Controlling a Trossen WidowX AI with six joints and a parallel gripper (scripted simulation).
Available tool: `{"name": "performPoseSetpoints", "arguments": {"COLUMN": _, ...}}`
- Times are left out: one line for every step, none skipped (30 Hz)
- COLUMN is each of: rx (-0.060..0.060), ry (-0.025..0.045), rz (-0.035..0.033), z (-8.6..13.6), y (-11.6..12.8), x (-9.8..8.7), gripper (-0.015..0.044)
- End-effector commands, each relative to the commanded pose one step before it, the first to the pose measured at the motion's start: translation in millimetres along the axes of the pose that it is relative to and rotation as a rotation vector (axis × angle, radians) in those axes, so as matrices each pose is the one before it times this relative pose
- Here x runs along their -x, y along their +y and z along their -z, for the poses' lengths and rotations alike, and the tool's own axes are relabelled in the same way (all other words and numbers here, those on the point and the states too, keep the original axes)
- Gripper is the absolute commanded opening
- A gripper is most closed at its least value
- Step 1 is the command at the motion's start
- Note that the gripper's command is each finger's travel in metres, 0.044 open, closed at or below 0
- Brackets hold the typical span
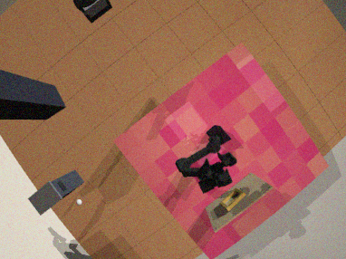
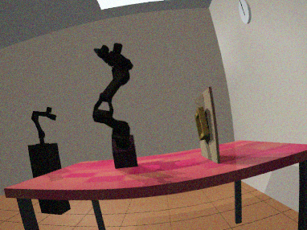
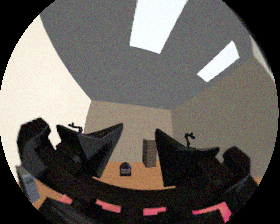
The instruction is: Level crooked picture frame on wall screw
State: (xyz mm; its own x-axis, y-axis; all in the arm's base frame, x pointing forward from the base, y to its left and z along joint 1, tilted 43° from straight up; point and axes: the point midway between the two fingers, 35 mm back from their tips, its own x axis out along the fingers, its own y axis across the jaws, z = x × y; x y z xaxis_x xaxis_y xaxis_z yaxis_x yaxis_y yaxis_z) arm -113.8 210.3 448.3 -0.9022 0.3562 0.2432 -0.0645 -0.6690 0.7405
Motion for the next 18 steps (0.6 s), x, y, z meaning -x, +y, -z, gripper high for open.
{"name": "performPoseSetpoints", "arguments": {"rx": 0.0564, "ry": -0.10196, "rz": 0.12142, "z": -10.09, "y": -14.51, "x": 29.05, "gripper": 0.0260}}
{"name": "performPoseSetpoints", "arguments": {"rx": 0.0167, "ry": -0.03167, "rz": 0.03715, "z": -3.59, "y": -4.65, "x": 8.20, "gripper": 0.0260}}
{"name": "performPoseSetpoints", "arguments": {"rx": 0.0163, "ry": -0.03143, "rz": 0.03724, "z": -3.44, "y": -4.76, "x": 8.06, "gripper": 0.0260}}
{"name": "performPoseSetpoints", "arguments": {"rx": 0.0160, "ry": -0.03120, "rz": 0.03732, "z": -3.30, "y": -4.87, "x": 7.92, "gripper": 0.0260}}
{"name": "performPoseSetpoints", "arguments": {"rx": 0.0157, "ry": -0.03096, "rz": 0.03741, "z": -3.15, "y": -4.97, "x": 7.78, "gripper": 0.0260}}
{"name": "performPoseSetpoints", "arguments": {"rx": 0.0154, "ry": -0.03072, "rz": 0.03749, "z": -3.01, "y": -5.07, "x": 7.63, "gripper": 0.0260}}
{"name": "performPoseSetpoints", "arguments": {"rx": 0.0151, "ry": -0.03048, "rz": 0.03756, "z": -2.87, "y": -5.16, "x": 7.49, "gripper": 0.0260}}
{"name": "performPoseSetpoints", "arguments": {"rx": 0.0148, "ry": -0.03025, "rz": 0.03764, "z": -2.73, "y": -5.25, "x": 7.34, "gripper": 0.0260}}
{"name": "performPoseSetpoints", "arguments": {"rx": 0.0144, "ry": -0.03001, "rz": 0.03771, "z": -2.59, "y": -5.34, "x": 7.20, "gripper": 0.0260}}
{"name": "performPoseSetpoints", "arguments": {"rx": 0.0141, "ry": -0.02978, "rz": 0.03778, "z": -2.46, "y": -5.43, "x": 7.05, "gripper": 0.0260}}
{"name": "performPoseSetpoints", "arguments": {"rx": 0.0166, "ry": -0.03016, "rz": 0.03708, "z": -2.59, "y": -5.31, "x": 6.77, "gripper": 0.0260}}
{"name": "performPoseSetpoints", "arguments": {"rx": 0.0163, "ry": -0.02982, "rz": 0.03727, "z": -2.46, "y": -5.40, "x": 6.64, "gripper": 0.0260}}
{"name": "performPoseSetpoints", "arguments": {"rx": 0.0161, "ry": -0.02949, "rz": 0.03746, "z": -2.33, "y": -5.48, "x": 6.50, "gripper": 0.0260}}
{"name": "performPoseSetpoints", "arguments": {"rx": 0.0158, "ry": -0.02916, "rz": 0.03764, "z": -2.21, "y": -5.56, "x": 6.36, "gripper": 0.0260}}
{"name": "performPoseSetpoints", "arguments": {"rx": 0.0156, "ry": -0.02883, "rz": 0.03782, "z": -2.08, "y": -5.64, "x": 6.22, "gripper": 0.0260}}
{"name": "performPoseSetpoints", "arguments": {"rx": 0.0154, "ry": -0.02850, "rz": 0.03800, "z": -1.96, "y": -5.72, "x": 6.08, "gripper": 0.0260}}
{"name": "performPoseSetpoints", "arguments": {"rx": 0.0151, "ry": -0.02817, "rz": 0.03817, "z": -1.84, "y": -5.79, "x": 5.94, "gripper": 0.0260}}
{"name": "performPoseSetpoints", "arguments": {"rx": 0.0149, "ry": -0.02784, "rz": 0.03834, "z": -1.72, "y": -5.86, "x": 5.80, "gripper": 0.0260}}
